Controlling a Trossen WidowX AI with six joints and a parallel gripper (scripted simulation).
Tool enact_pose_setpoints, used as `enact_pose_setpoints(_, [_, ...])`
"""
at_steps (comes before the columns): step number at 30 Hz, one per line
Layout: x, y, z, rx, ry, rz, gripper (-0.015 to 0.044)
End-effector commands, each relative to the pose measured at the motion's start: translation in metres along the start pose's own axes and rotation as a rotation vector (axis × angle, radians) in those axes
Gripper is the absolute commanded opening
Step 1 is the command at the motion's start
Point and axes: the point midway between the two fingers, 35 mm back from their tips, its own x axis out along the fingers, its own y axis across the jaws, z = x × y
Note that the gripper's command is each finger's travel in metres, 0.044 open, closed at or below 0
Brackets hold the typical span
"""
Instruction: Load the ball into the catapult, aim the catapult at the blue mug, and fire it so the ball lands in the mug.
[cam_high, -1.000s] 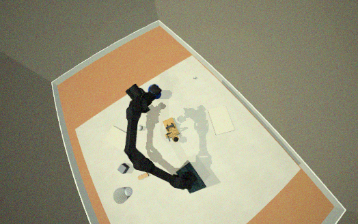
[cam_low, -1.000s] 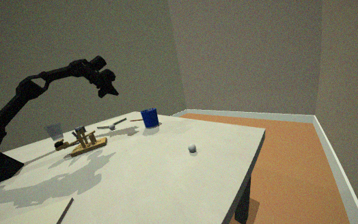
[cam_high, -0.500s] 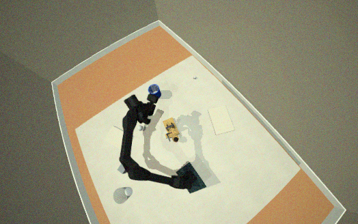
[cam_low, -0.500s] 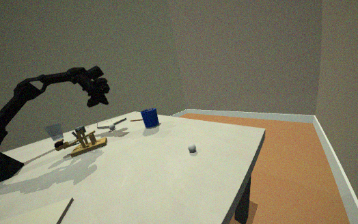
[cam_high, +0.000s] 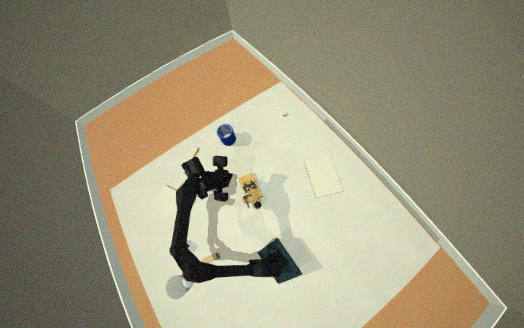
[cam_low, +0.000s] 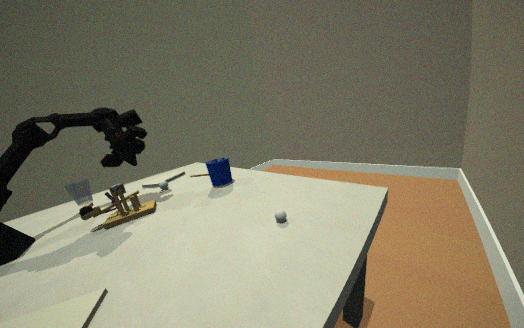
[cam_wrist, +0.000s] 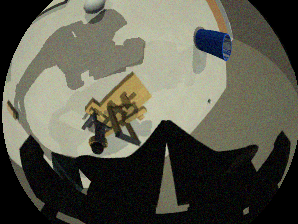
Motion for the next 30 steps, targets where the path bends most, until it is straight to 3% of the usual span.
enact_pose_setpoints(1, [-0.001,0.021,-0.012,-0.112,0.059,0.026,0.0000])
enact_pose_setpoints(20, [-0.013,0.112,-0.074,-0.671,0.296,0.202,0.0000])
enact_pose_setpoints(30, [-0.011,0.117,-0.075,-0.692,0.303,0.210,0.0000])
